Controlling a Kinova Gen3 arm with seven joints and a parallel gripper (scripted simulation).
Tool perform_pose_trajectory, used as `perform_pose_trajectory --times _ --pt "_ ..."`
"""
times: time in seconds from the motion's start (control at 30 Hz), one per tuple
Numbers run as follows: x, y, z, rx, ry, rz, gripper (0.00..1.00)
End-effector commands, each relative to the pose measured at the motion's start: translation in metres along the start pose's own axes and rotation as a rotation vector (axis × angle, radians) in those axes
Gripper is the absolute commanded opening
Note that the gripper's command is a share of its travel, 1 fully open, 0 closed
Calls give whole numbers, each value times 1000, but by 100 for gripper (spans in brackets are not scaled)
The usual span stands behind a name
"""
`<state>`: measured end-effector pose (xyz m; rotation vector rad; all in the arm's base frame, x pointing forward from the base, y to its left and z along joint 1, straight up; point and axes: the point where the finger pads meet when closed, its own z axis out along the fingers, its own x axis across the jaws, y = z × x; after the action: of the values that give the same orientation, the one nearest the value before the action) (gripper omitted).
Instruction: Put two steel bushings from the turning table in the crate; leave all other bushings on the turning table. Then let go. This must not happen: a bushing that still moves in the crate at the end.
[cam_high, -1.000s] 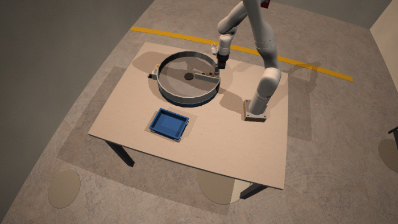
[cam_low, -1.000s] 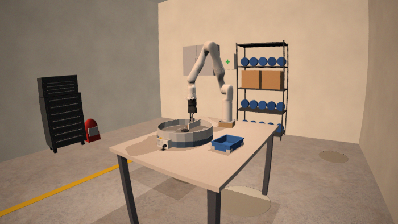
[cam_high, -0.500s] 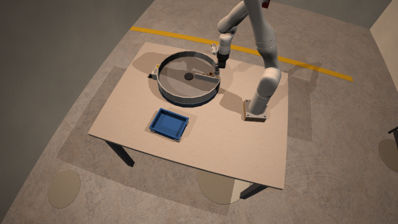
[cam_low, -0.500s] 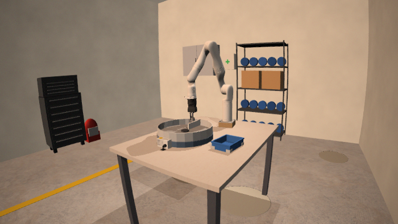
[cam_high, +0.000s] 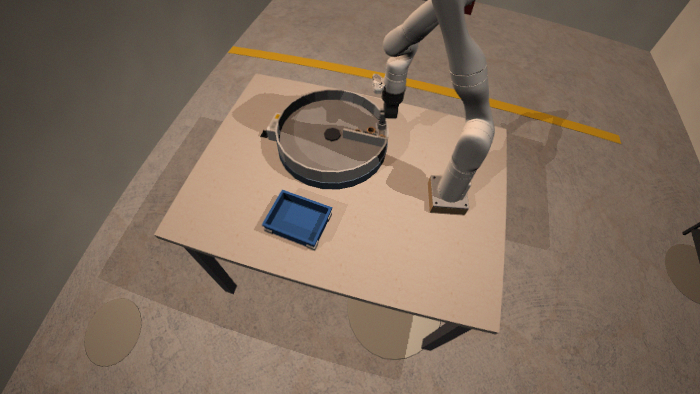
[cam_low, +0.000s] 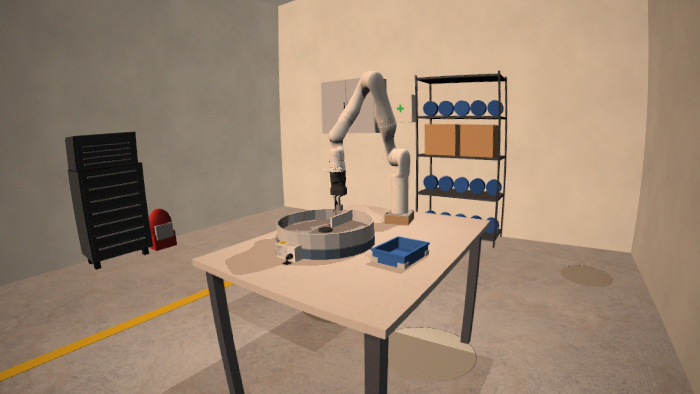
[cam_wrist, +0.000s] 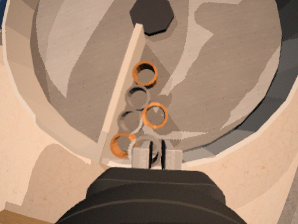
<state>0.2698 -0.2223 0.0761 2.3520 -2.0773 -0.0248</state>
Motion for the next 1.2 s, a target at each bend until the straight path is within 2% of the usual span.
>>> perform_pose_trajectory --times 0.0,0.03,0.43,0.6,1.0,1.17 --pt "2 -5 -17 15 10 -5 0" --pt "2 -5 -23 15 10 -5 0" --pt "2 -5 -23 15 10 -5 0" --pt "1 -4 -51 15 10 -5 0" --pt "1 -4 -51 15 10 -5 0" --pt "-43 -32 -51 14 10 -5 0"
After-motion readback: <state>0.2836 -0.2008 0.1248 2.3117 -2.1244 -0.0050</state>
